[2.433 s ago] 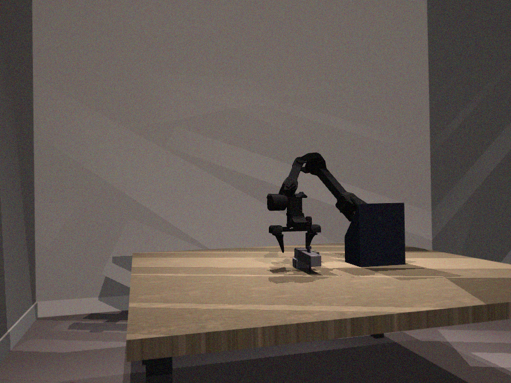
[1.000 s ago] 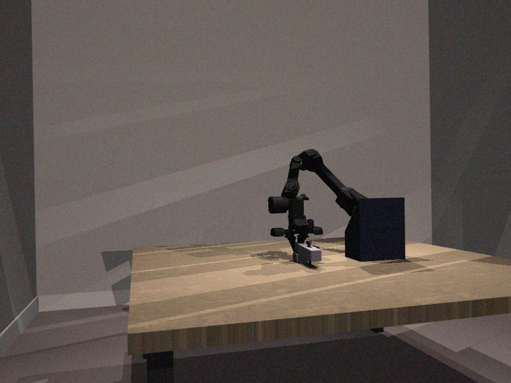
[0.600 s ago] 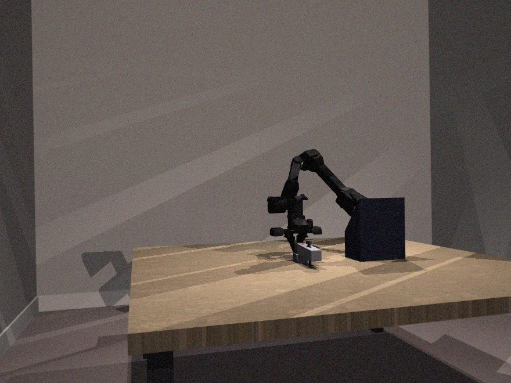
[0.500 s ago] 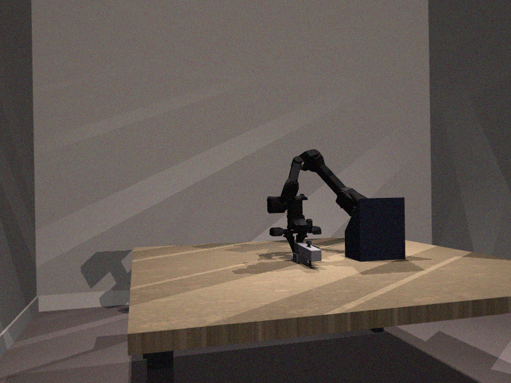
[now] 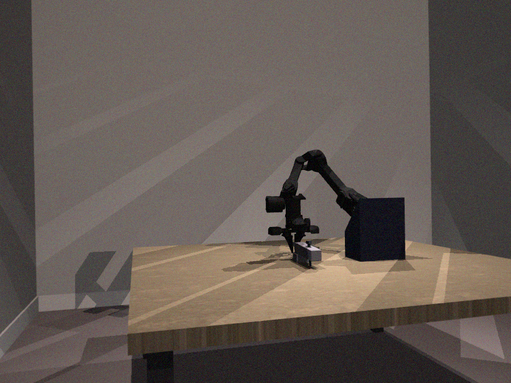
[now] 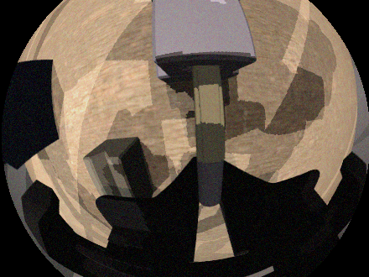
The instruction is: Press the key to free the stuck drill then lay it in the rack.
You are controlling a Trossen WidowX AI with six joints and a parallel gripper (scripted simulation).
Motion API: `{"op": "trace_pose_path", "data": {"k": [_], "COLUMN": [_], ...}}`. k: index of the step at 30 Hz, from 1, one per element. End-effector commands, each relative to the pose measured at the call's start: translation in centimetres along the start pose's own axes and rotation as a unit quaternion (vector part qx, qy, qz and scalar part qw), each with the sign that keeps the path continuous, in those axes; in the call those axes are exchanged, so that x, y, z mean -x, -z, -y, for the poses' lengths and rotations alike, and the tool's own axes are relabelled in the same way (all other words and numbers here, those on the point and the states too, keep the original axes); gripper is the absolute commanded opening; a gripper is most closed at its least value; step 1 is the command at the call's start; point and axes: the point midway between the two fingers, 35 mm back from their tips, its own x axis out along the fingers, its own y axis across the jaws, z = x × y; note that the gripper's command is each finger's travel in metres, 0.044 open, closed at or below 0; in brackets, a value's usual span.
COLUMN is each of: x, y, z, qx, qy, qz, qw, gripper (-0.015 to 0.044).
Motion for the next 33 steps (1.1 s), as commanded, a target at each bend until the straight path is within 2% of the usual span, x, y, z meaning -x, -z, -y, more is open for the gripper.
{"op": "trace_pose_path", "data": {"k": [1,2,19,33], "x": [0.1,0.1,-0.1,-0.3], "y": [0.5,0.7,-0.1,-0.9], "z": [0.0,0.0,0.0,0.1], "qx": [0.001,0.001,0.001,0.001], "qy": [0.002,0.002,0.002,0.002], "qz": [-0.001,-0.001,-0.001,-0.001], "qw": [1.0,1.0,1.0,1.0], "gripper": [0.0,0.0,0.044,0.044]}}
